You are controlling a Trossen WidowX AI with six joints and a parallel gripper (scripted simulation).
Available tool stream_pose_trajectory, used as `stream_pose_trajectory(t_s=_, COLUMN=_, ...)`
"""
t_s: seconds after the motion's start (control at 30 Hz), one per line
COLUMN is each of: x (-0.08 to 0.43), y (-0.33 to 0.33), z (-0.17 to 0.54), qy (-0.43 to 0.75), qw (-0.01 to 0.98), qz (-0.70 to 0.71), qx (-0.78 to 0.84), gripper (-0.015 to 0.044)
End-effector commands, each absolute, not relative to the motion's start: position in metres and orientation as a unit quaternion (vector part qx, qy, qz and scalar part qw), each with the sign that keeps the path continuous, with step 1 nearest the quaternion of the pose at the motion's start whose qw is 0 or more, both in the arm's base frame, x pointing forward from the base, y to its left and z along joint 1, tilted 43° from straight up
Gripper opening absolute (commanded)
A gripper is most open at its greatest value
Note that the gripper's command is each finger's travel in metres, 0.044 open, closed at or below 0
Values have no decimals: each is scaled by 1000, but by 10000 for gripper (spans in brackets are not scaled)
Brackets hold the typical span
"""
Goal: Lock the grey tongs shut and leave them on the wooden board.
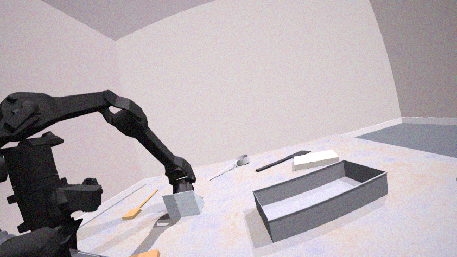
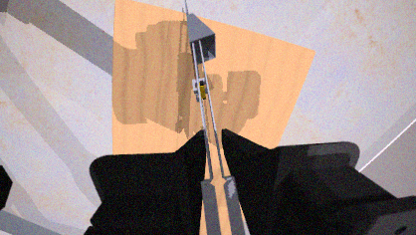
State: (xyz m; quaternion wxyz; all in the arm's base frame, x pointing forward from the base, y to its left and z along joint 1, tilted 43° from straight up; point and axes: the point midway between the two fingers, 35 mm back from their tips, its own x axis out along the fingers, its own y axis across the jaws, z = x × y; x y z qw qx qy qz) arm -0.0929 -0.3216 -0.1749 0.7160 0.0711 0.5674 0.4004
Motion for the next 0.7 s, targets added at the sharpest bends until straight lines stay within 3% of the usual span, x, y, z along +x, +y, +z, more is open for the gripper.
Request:
stream_pose_trajectory(t_s=0.0, x=-93, y=-317, z=-180, qy=568, qw=715, qz=401, qx=70, gripper=-150)
stream_pose_trajectory(t_s=0.67, x=-92, y=-294, z=-203, qy=568, qw=715, qz=401, qx=71, gripper=-150)
